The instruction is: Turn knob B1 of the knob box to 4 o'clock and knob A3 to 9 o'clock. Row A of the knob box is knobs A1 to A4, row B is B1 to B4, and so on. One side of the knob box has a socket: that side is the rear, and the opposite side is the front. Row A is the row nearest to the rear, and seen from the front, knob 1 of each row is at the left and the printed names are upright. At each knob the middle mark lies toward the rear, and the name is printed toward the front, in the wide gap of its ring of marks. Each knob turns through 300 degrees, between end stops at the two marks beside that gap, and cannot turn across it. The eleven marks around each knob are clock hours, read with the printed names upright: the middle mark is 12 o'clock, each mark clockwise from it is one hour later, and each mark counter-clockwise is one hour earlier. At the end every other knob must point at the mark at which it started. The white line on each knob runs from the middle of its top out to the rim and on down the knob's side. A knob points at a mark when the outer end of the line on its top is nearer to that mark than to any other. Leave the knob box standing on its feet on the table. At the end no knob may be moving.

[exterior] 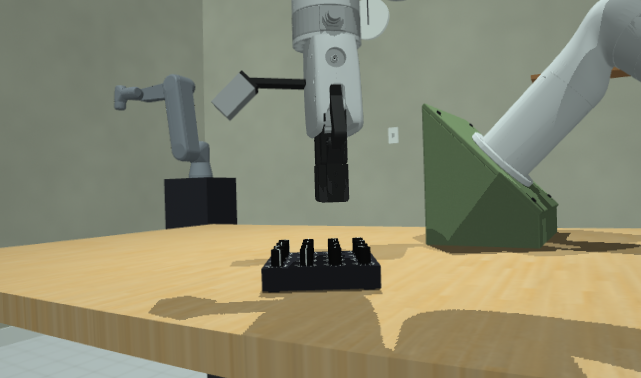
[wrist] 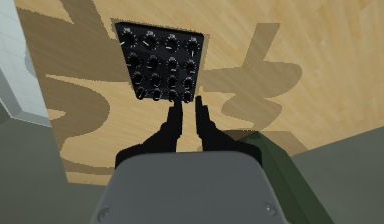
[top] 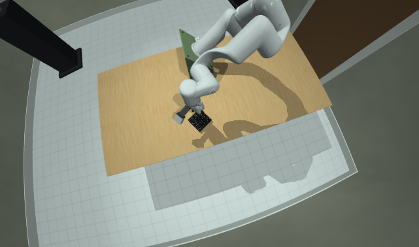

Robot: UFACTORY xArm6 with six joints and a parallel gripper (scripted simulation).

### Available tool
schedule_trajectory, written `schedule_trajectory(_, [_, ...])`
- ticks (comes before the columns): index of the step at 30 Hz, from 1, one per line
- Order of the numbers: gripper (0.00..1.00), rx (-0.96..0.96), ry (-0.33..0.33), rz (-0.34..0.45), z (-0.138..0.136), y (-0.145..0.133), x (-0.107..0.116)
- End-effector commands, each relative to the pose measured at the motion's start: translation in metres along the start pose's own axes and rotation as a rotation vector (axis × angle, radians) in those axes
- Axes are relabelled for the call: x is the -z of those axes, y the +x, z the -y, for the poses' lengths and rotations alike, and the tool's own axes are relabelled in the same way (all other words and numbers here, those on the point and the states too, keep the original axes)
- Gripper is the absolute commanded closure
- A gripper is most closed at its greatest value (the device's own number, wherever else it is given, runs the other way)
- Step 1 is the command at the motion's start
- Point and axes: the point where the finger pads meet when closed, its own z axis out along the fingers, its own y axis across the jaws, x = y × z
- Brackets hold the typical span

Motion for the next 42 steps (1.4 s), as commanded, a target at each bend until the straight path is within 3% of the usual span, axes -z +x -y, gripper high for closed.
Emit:
schedule_trajectory(1, [0.81,0.157,0.009,-0.008,0.0006,0.0011,0.0024])
schedule_trajectory(24, [0.81,0.907,0.005,-0.011,0.0005,0.001,0.0077])
schedule_trajectory(33, [0.81,1.084,0.004,-0.011,0.0005,0.001,0.0089])
schedule_trajectory(42, [0.81,1.114,0.004,-0.011,0.0005,0.001,0.0092])
